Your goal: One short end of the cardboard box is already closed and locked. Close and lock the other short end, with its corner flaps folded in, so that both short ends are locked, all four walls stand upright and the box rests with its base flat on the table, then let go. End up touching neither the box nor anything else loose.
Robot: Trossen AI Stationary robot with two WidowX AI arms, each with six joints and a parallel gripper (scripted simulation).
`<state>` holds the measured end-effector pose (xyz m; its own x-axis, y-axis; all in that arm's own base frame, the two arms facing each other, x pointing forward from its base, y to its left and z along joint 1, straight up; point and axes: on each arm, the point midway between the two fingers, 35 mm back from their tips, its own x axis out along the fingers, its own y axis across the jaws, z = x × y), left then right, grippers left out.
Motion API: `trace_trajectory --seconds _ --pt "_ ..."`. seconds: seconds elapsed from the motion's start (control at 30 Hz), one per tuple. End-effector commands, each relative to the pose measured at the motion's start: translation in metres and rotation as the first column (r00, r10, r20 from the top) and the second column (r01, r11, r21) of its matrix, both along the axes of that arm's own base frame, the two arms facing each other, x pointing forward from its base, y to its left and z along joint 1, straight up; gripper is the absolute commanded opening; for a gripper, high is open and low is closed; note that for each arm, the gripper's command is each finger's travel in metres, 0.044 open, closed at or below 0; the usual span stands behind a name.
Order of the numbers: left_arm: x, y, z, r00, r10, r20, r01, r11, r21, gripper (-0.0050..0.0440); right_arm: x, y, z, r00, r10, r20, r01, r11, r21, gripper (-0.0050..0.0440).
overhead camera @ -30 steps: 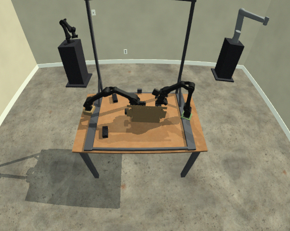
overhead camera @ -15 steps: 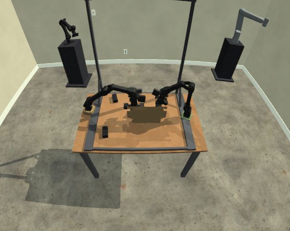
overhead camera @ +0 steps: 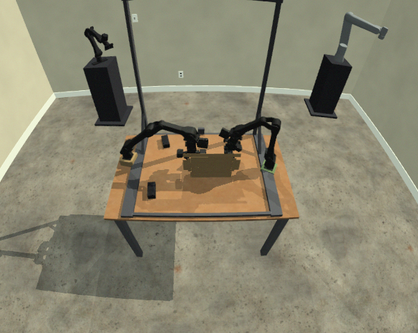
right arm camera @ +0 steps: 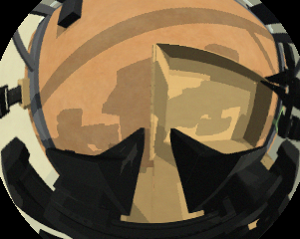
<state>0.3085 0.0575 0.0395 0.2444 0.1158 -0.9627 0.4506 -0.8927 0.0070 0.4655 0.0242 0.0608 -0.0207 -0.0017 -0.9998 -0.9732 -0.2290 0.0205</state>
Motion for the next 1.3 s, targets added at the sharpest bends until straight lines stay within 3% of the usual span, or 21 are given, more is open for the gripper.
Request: trace_trajectory --seconds 0.0,0.37,0.63,0.83,1.27 --pt "0.002 -0.001 0.003 1.0 0.001 0.011 -0.001 1.0 -0.005 0.0005 -0.004 -0.004 0.016 0.999 0.0 0.05 0.0 1.0 0.0 0.0189" --pt "0.002 -0.001 0.003 1.0 0.001 0.011 -0.001 1.0 -0.005 0.0005 -0.004 -0.004 0.016 0.999 0.0 0.05 0.0 1.0 0.0 0.0437" --pt "0.002 -0.001 0.003 1.0 0.001 0.011 -0.001 1.0 -0.005 0.0005 -0.003 -0.004 0.014 0.999 0.001 0.05 0.0 1.0 0.0 0.0437" --pt "0.002 -0.001 0.003 1.0 0.001 0.011 -0.001 1.0 -0.005 0.0005 -0.002 -0.004 -0.033 0.999 0.001 0.05 0.0 1.0 0.0 0.0437" --pt "0.002 -0.001 0.003 1.0 0.001 0.011 -0.001 1.0 -0.005 0.0005 -0.002 -0.004 -0.035 0.999 0.0 0.05 0.0 1.0 0.0 0.0437"
